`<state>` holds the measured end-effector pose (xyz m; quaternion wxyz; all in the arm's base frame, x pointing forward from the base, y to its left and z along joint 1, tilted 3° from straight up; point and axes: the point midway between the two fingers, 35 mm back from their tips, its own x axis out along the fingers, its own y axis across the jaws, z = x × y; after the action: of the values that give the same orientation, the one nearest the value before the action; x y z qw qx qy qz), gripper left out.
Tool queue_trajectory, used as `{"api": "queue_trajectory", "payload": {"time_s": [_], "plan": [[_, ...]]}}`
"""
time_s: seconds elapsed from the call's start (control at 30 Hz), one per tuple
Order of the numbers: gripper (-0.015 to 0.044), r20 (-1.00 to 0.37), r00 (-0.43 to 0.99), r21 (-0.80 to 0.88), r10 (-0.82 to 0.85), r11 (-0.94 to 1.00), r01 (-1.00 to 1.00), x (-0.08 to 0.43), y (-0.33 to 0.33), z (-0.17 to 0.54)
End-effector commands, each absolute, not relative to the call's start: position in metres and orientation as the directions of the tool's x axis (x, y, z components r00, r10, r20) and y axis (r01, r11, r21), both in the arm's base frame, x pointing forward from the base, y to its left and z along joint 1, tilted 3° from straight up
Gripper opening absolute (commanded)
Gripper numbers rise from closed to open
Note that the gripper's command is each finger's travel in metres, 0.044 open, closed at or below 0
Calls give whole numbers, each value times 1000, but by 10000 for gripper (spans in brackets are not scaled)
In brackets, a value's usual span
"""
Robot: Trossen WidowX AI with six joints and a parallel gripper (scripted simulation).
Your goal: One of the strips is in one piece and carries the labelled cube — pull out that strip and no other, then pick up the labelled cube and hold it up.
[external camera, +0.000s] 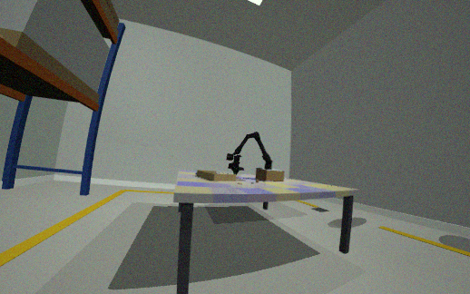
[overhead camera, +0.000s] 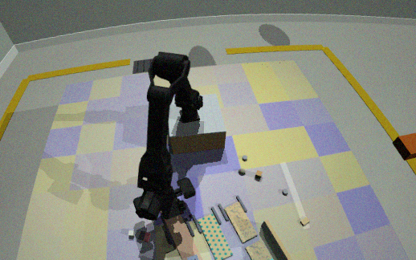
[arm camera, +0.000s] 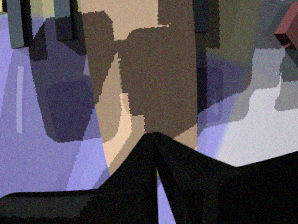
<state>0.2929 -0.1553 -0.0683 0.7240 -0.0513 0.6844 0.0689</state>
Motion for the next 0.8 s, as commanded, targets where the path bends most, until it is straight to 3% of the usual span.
{"api": "queue_trajectory", "payload": {"time_s": [0.0,0.77], "plan": [[0,-999,27,30,36,985,-169,278,-154,-74],[0,-999,24,31,35,985,-169,245,-159,-75]]}}
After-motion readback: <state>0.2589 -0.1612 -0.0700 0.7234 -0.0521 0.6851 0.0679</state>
